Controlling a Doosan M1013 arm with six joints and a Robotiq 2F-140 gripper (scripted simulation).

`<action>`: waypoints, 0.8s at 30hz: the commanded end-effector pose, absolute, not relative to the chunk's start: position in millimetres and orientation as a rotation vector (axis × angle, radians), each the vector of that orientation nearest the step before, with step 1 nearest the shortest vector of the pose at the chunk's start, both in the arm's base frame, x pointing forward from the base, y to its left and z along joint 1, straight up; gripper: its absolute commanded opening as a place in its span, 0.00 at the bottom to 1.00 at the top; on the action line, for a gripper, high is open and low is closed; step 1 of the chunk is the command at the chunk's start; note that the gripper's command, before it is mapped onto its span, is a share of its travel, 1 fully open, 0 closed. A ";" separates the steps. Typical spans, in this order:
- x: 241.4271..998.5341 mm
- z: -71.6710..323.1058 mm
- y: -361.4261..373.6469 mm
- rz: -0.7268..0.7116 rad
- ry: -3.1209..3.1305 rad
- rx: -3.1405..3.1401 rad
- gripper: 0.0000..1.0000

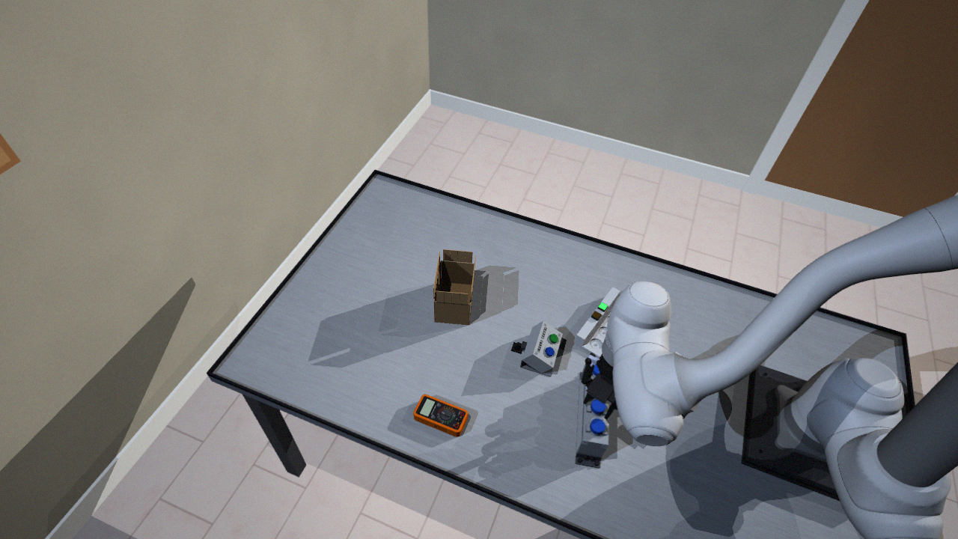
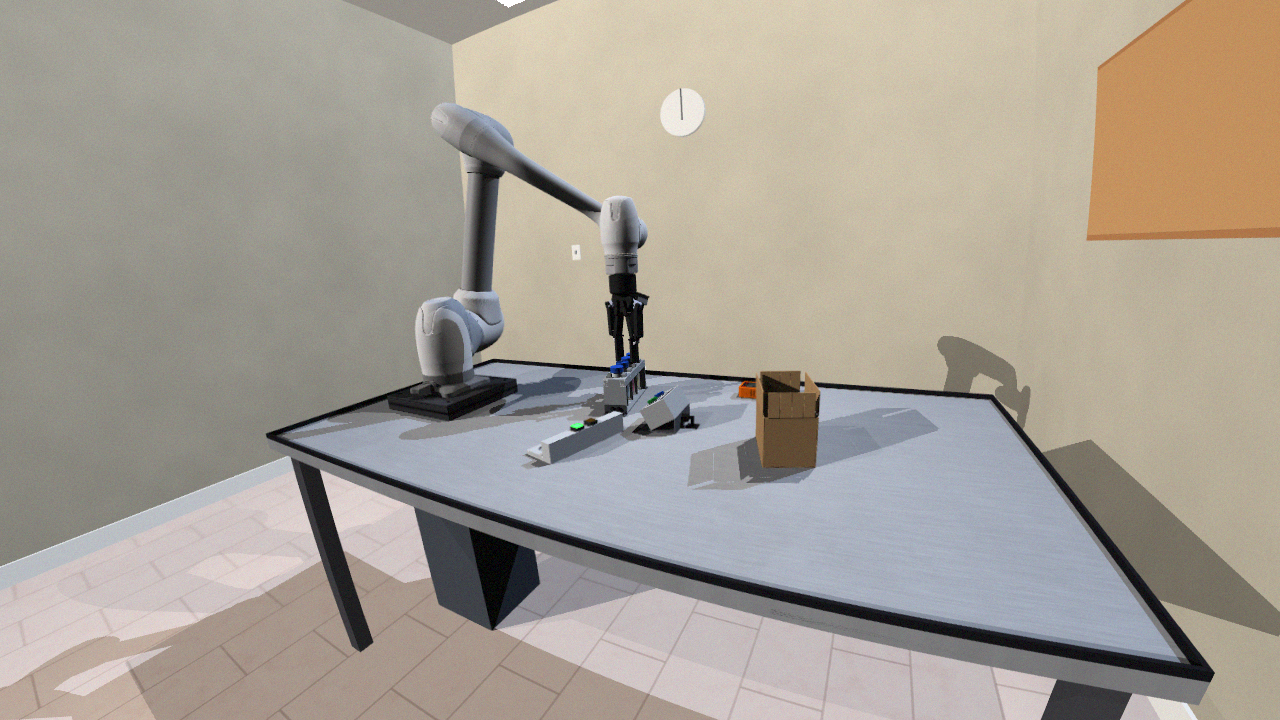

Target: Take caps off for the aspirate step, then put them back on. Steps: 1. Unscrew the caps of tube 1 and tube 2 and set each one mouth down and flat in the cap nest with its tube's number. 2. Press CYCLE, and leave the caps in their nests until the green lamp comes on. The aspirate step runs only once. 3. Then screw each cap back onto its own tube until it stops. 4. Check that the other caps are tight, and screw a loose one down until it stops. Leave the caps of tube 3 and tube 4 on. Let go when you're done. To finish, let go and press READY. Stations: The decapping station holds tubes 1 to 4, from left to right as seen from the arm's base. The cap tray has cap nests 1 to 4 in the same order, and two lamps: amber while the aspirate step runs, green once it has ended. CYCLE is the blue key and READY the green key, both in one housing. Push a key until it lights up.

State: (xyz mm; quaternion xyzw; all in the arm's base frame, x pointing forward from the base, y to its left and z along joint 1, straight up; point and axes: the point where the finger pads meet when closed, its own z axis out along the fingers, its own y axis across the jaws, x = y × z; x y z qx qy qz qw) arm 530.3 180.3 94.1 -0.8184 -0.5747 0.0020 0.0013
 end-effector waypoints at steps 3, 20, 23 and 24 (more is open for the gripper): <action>530.8 94.5 180.6 0.005 -1.803 -2.571 0.41; 530.8 95.0 180.6 0.005 -2.519 -1.876 0.41; 530.8 95.0 180.6 0.005 -2.647 -1.689 0.41; 530.8 95.0 180.6 0.005 -2.690 -1.621 0.41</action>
